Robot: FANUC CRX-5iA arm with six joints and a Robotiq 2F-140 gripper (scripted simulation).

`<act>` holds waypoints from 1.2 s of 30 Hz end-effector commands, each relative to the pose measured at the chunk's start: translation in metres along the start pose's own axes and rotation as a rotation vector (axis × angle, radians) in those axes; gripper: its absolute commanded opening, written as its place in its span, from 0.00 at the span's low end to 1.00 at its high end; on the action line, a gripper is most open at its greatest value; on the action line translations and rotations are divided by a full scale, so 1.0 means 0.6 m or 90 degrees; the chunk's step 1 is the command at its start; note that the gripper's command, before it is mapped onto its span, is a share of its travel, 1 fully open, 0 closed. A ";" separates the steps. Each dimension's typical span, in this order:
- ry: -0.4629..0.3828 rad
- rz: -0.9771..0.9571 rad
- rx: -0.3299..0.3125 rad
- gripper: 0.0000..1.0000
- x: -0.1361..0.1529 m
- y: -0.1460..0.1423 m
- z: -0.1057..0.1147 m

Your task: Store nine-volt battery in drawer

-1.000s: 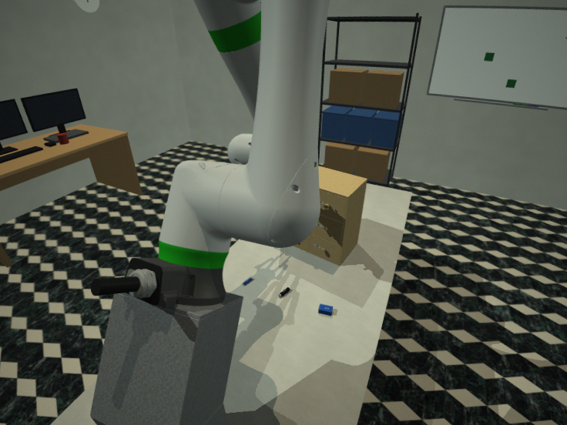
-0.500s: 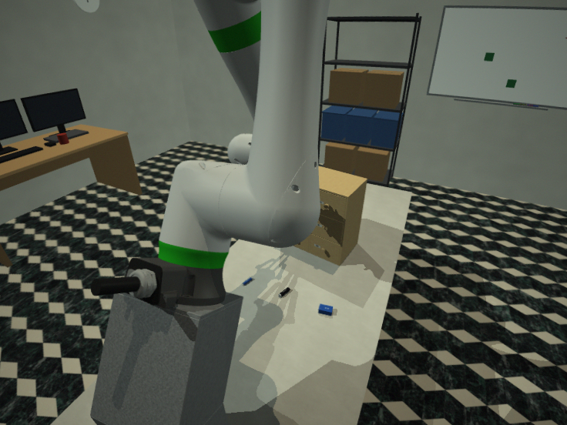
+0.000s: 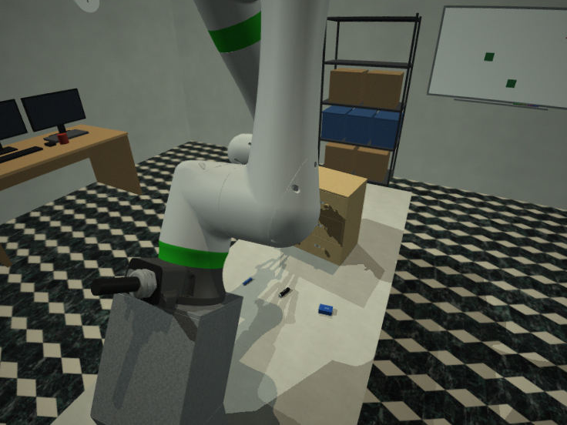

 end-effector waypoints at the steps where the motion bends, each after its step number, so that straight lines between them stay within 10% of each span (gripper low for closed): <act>1: 0.000 0.000 0.000 0.08 0.001 0.000 0.001; 36: 0.000 0.000 0.000 0.08 0.033 -0.005 0.034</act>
Point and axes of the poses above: the point where the finger pads meet when closed, its own z axis back along the fingers, its own y axis across the jaws, x = y × z, the point moved 1 cm from there along z, back along the fingers, and after that the axes turned 9 degrees about z, right-handed, at the moved point
